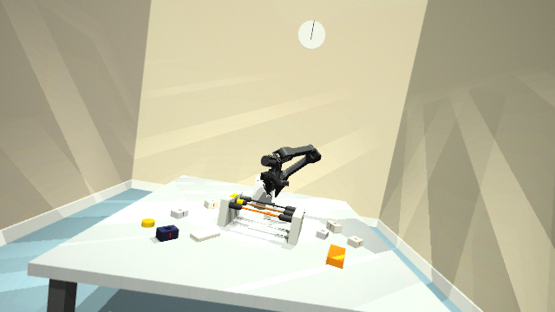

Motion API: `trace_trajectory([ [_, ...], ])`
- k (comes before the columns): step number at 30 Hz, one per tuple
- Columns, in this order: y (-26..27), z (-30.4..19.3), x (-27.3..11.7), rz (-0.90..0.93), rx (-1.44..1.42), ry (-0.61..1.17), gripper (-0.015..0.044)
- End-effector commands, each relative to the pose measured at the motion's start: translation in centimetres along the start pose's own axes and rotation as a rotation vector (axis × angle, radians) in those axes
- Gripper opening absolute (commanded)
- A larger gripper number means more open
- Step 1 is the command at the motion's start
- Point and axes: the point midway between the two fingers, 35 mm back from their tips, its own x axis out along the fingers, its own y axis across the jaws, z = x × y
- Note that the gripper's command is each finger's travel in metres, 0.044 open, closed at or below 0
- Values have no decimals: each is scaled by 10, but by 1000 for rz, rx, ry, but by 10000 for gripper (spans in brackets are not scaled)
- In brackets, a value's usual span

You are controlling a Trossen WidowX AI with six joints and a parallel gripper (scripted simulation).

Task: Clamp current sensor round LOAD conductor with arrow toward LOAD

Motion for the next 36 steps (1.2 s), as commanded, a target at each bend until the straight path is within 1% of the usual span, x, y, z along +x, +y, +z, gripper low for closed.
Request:
trace_trajectory([
  [1,6,7,2,-125,718,48,320],
  [36,2,3,56,-126,732,48,320],
])
